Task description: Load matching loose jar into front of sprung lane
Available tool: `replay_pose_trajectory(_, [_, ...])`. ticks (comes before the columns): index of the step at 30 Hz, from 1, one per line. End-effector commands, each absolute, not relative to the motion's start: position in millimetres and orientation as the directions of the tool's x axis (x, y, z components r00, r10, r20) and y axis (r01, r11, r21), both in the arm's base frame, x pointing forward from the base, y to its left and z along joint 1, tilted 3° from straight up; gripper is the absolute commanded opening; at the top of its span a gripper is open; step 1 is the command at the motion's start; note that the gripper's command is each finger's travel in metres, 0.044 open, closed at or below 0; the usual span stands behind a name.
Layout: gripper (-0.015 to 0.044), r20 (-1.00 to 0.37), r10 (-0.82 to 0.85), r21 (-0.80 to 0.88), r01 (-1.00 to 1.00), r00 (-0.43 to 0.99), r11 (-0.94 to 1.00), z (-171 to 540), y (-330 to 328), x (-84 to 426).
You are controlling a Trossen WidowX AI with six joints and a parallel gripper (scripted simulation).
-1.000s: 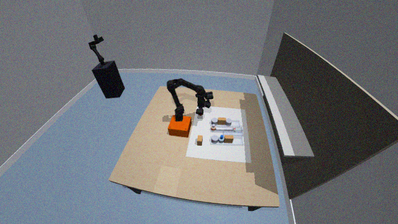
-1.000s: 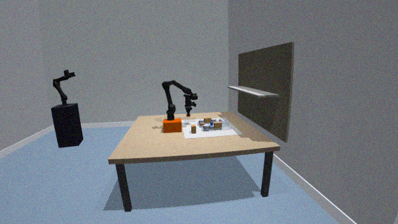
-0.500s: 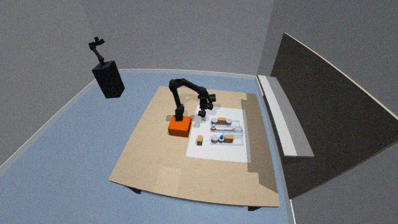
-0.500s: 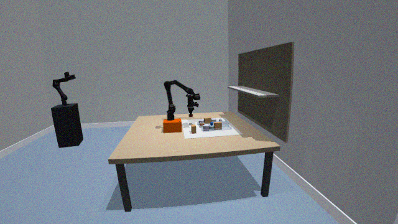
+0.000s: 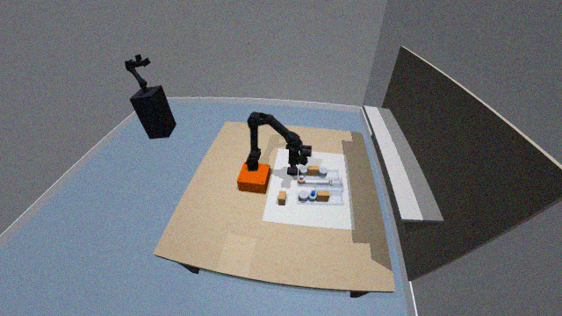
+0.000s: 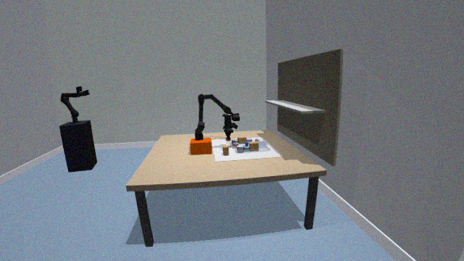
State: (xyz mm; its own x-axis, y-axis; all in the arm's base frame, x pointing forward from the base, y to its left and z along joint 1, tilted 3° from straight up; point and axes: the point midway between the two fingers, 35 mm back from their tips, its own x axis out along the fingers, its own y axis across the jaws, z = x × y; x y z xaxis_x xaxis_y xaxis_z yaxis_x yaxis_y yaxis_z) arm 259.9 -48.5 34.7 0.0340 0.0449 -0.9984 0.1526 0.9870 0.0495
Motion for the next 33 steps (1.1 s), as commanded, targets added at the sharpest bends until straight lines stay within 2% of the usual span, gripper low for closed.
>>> replay_pose_trajectory(1, [0.0000,-0.998,0.047,0.052,0.134,0.039,0.990,26.5,-65.6,266.6])
replay_pose_trajectory(14, [0.0000,-0.998,0.047,0.051,0.129,0.038,0.990,-0.8,-71.4,269.3])
replay_pose_trajectory(33, [0.0000,-0.998,0.046,0.051,0.129,0.038,0.990,-1.3,-72.1,274.1])
